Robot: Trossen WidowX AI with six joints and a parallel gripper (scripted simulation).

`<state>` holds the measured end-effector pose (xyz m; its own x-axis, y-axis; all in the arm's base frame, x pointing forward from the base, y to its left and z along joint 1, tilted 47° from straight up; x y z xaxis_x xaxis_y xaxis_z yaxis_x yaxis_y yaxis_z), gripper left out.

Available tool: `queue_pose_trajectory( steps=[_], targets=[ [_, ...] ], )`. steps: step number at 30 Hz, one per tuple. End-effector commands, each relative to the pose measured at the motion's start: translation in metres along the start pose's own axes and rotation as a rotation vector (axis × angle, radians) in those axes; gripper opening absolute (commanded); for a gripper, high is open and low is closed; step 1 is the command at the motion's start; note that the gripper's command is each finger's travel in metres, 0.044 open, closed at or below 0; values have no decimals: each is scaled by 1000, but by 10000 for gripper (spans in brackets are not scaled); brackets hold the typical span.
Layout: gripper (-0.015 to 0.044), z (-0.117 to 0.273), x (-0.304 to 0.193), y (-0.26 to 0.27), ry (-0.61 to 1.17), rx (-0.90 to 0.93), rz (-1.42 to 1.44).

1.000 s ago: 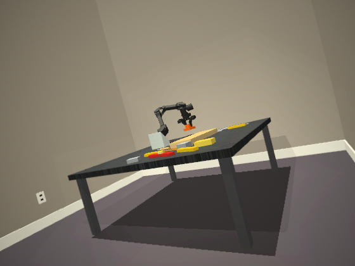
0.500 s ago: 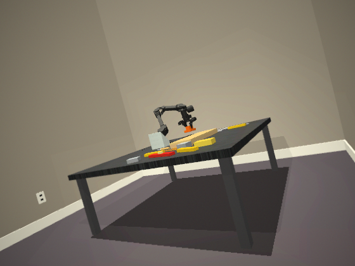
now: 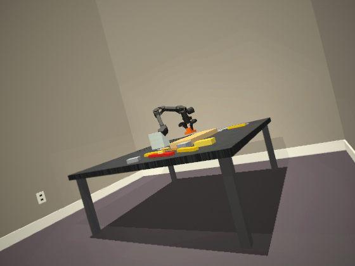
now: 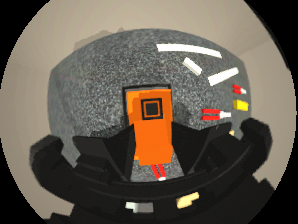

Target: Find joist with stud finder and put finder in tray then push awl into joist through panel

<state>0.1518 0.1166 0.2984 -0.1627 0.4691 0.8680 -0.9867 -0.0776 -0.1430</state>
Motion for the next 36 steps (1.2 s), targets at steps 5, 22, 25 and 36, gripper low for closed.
queue_pose_trajectory(
  steps=[5,22,25,36],
  targets=[
    [0,-8,-1,2,-4,-7,-1],
    [0,-26,-5,4,-15,-11,-4],
    [0,-31,-6,4,-17,-12,-4],
    [79,-37,-7,6,-22,-8,-3]
  ],
)
Point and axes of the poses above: the point midway between the two fingers, 35 mm back from their tips, its own z axis back along the fingers, its own y axis across the jaws, x = y × z, the point moved 9 cm from there along z, back along the fingers, and after that the axes turned 8 degrees about z, right-handed, at the moved point
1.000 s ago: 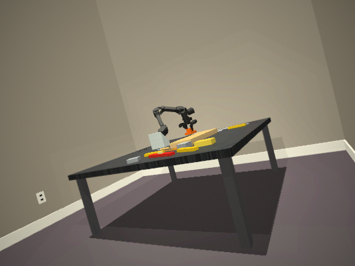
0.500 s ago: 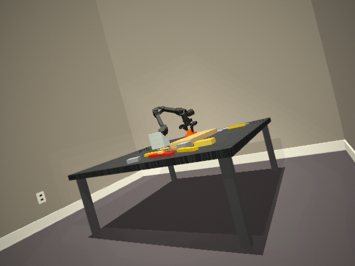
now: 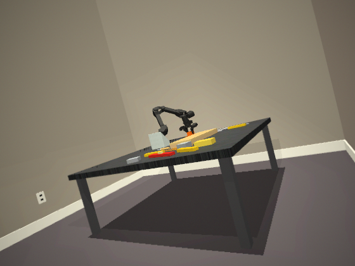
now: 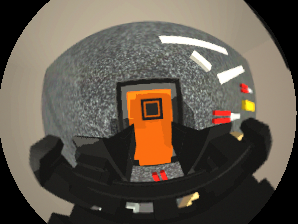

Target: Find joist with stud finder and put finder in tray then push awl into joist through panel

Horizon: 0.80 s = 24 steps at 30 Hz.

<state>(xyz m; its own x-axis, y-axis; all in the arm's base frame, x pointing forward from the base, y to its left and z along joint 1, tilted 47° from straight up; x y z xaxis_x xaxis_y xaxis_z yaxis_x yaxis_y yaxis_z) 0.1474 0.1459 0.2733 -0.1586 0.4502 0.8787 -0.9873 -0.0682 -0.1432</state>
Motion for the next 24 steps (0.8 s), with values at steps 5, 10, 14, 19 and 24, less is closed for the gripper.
queue_pose_trajectory(
  steps=[5,10,14,19,24],
  targets=[
    [210,0,0,0,0,0,1],
    [341,2,0,-1,3,1,2],
    [440,23,4,-6,28,9,7],
    [440,75,19,-7,24,12,1],
    [440,91,25,-4,8,2,-3]
  ],
)
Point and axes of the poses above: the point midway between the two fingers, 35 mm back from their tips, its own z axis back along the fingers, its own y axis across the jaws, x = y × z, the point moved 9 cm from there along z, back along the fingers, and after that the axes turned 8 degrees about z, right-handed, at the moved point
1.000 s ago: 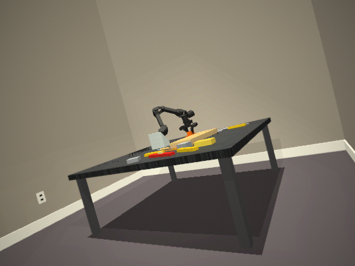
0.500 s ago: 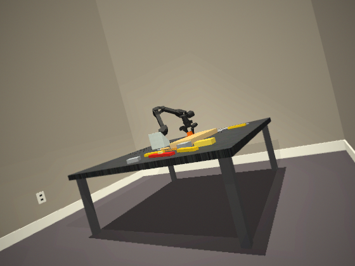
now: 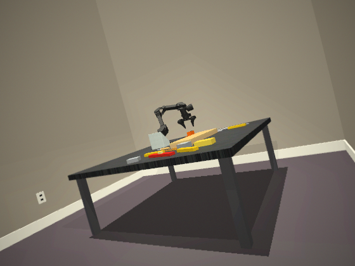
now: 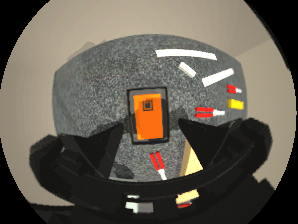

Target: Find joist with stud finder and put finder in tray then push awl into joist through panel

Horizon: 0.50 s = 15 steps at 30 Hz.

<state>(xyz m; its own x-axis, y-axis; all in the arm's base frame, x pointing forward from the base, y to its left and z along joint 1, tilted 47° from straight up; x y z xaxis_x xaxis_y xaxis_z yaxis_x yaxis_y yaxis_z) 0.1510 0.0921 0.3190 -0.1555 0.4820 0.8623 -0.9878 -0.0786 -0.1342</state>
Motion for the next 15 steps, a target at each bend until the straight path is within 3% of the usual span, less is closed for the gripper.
queue_pose_trajectory(
  steps=[1,2,5,15],
  targets=[
    [440,23,9,3,-28,-11,0],
    [440,6,1,-1,-1,-4,-9],
    [440,9,-18,-31,50,-45,-122],
    [440,44,-145,-123,219,-182,-616]
  ],
)
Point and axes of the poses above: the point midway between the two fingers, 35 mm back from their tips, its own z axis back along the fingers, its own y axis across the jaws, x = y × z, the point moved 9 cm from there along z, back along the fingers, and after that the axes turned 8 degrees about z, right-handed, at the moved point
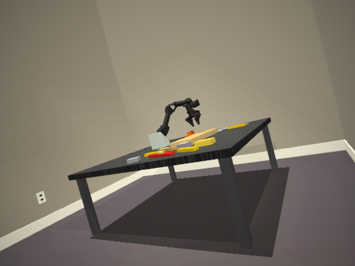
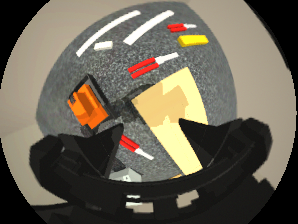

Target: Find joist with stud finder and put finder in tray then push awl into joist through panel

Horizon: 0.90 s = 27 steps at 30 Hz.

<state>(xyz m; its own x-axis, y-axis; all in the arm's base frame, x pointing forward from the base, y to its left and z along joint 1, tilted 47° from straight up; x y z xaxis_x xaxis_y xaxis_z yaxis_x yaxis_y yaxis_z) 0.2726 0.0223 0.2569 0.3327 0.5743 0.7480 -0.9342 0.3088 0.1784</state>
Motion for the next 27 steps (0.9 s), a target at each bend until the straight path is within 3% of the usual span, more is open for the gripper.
queue_pose_trajectory(
  steps=[1,13,23,27],
  targets=[
    [440,4,-39,-46,57,-39,-180],
    [440,11,-230,-140,180,-53,-738],
    [440,-14,-410,-124,204,43,-1145],
    [440,-17,-421,-120,203,53,-1170]
  ],
)
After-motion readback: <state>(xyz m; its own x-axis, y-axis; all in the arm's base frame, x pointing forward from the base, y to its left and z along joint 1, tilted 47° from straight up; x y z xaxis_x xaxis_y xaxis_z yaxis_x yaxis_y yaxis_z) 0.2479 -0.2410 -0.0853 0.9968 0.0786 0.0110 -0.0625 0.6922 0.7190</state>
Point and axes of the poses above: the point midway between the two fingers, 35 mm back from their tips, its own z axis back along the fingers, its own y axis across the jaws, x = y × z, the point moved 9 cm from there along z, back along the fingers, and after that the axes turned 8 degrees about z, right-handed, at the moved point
